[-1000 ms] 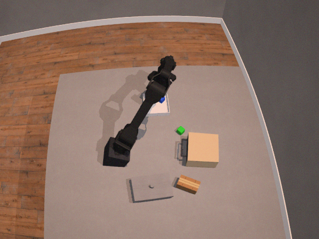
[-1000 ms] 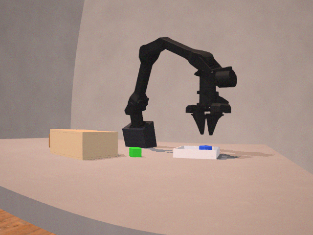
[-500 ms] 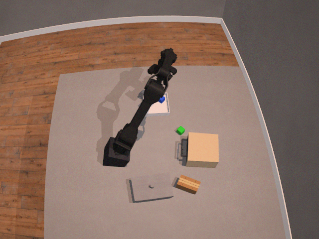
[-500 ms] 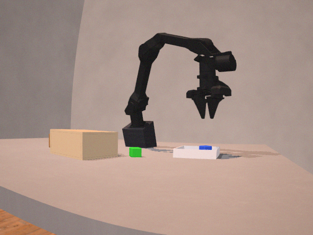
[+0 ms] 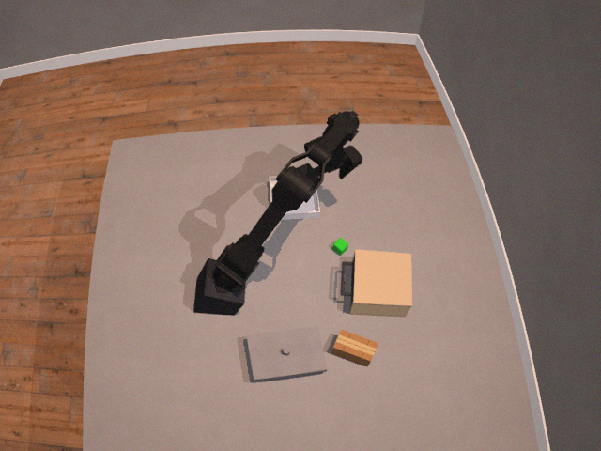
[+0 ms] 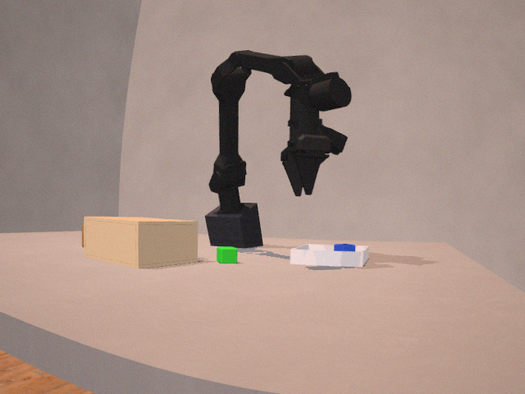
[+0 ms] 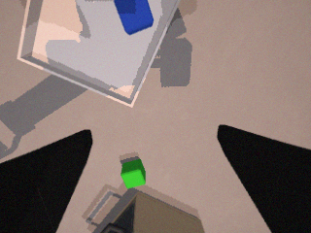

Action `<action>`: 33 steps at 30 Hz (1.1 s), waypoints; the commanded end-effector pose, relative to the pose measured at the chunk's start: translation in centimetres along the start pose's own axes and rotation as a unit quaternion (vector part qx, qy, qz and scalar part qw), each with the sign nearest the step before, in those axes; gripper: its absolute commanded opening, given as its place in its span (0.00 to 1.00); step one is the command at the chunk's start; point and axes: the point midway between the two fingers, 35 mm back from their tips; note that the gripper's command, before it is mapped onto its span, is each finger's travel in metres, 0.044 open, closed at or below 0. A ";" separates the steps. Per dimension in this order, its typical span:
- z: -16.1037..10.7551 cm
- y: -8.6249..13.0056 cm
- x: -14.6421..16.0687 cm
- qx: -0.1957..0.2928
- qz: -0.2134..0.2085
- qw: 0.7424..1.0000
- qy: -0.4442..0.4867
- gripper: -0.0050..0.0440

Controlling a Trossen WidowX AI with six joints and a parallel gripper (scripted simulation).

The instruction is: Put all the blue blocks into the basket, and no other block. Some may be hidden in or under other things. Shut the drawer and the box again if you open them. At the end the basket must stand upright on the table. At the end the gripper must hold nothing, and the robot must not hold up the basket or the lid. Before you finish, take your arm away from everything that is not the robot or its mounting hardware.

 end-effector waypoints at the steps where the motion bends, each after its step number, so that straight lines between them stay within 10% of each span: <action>1: -3.8 0.2 0.8 -0.004 -0.002 0.998 -0.065 1.00; 12: -12.2 0.2 3.6 -0.004 -0.002 0.987 -0.160 1.00; 33: -25.9 0.0 16.5 -0.004 0.000 0.884 -0.467 1.00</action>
Point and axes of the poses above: the point midway between the two fingers, 35 mm back from their tips, its own y axis back along the fingers, its own x axis across the jaws, z = x × y, and after that the axes turned 11 degrees about y, right-handed
